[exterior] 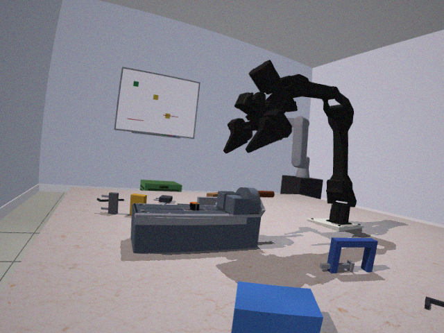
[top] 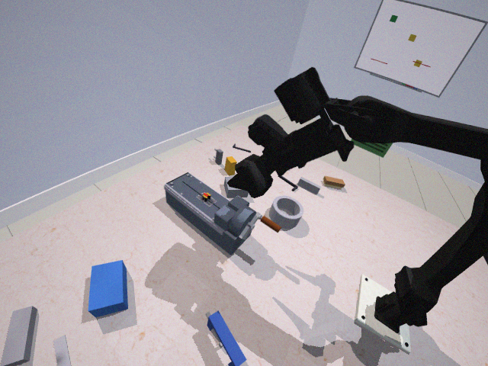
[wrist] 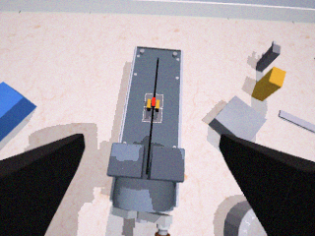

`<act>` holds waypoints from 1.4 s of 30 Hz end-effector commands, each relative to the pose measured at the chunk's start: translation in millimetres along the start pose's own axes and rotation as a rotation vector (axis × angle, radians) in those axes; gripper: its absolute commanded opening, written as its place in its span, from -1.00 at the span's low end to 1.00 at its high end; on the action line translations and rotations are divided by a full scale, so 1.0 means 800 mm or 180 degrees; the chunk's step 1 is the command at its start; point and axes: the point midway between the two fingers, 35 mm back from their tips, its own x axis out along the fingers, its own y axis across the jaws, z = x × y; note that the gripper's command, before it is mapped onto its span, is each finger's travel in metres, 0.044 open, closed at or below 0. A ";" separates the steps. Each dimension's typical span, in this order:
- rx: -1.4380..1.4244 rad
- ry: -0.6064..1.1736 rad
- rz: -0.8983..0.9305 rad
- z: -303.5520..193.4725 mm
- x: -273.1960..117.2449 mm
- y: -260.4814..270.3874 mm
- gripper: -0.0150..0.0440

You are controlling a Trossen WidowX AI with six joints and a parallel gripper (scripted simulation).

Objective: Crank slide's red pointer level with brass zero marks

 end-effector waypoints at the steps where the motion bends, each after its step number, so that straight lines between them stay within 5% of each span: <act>1: -0.0026 0.0013 0.0064 0.014 0.011 -0.001 1.00; 10: -0.0063 0.0064 0.0189 0.038 0.042 -0.004 1.00; 22: -0.0067 0.0069 0.0200 -0.012 0.105 -0.009 1.00; 42: -0.0066 0.0070 0.0199 -0.005 0.099 -0.008 1.00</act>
